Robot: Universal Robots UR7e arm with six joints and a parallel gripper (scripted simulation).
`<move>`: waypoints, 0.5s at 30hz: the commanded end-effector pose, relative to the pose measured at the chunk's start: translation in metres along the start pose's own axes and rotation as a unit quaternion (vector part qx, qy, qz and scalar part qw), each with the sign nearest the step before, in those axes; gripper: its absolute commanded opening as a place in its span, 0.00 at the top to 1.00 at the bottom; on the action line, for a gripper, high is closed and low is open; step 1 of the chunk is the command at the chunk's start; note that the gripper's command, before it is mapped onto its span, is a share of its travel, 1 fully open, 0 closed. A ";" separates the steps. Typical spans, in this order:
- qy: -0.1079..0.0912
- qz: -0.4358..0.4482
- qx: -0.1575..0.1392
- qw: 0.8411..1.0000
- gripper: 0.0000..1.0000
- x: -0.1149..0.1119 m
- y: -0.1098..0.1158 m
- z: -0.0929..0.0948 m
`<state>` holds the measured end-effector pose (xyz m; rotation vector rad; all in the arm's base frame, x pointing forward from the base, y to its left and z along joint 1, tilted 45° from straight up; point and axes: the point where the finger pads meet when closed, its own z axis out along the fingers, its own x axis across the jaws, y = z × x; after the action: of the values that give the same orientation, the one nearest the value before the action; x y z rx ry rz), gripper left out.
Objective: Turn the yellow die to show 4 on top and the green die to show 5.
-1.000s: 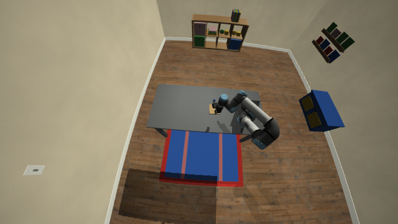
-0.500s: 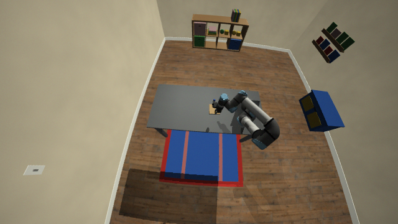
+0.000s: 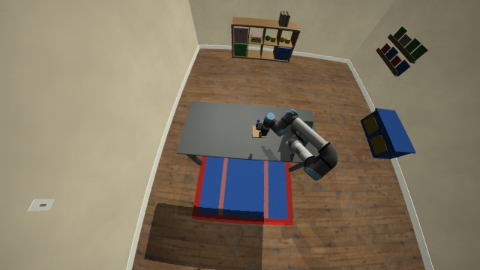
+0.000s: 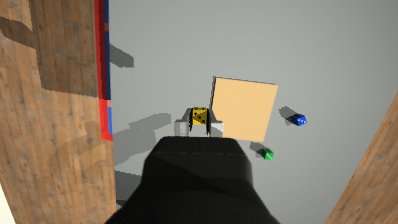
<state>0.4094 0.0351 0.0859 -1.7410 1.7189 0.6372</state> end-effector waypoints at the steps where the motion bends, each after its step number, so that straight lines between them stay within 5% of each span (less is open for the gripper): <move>1: 0.000 0.027 0.000 1.000 0.60 0.000 -0.001 0.000; 15: 0.001 0.153 0.001 0.988 0.60 0.001 -0.005 0.000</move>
<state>0.4128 0.0349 0.0854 -1.5751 1.9158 0.7255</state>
